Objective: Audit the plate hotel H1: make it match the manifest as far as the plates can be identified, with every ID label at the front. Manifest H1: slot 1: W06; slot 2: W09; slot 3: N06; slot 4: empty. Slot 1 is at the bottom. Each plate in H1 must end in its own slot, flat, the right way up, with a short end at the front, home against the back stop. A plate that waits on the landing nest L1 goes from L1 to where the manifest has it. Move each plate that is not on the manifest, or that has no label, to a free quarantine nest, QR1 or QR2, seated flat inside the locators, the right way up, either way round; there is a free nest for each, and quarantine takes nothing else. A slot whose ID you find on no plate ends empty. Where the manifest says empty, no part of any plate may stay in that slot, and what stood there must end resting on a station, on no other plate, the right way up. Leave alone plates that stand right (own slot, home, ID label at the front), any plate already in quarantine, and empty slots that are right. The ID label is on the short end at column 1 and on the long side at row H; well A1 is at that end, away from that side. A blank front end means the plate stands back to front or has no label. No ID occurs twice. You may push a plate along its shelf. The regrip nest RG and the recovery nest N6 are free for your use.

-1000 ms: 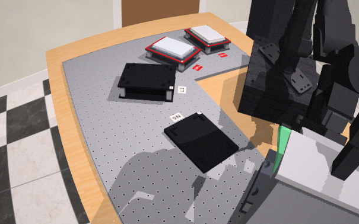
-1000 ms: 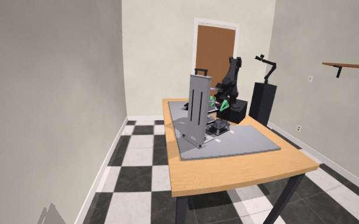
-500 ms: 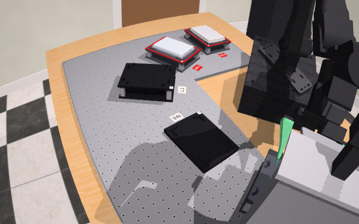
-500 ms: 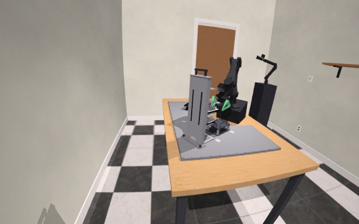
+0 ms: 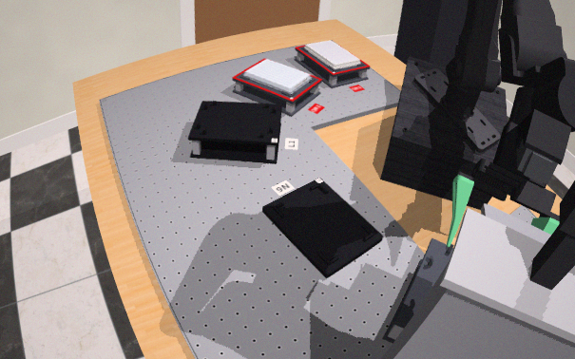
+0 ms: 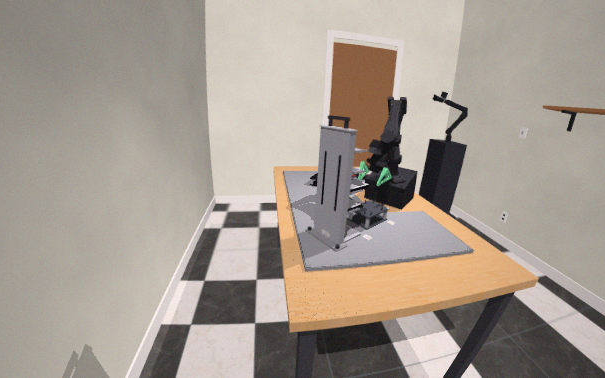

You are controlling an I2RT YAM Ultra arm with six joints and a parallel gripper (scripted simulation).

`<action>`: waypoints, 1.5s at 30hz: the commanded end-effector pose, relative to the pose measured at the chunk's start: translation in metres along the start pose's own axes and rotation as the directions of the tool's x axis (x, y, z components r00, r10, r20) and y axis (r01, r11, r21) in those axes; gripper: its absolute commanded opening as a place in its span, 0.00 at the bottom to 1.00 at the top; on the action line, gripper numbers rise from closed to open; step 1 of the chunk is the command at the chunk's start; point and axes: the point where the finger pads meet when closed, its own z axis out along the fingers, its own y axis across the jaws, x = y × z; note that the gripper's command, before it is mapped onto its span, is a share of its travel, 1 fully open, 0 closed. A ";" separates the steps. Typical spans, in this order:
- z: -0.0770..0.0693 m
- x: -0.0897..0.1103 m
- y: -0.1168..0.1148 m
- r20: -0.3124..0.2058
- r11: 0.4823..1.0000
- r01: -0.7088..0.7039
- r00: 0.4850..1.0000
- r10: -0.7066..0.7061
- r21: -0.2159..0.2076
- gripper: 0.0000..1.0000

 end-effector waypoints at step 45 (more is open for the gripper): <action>-0.024 0.021 -0.001 0.015 1.000 -0.008 1.000 0.007 0.007 0.00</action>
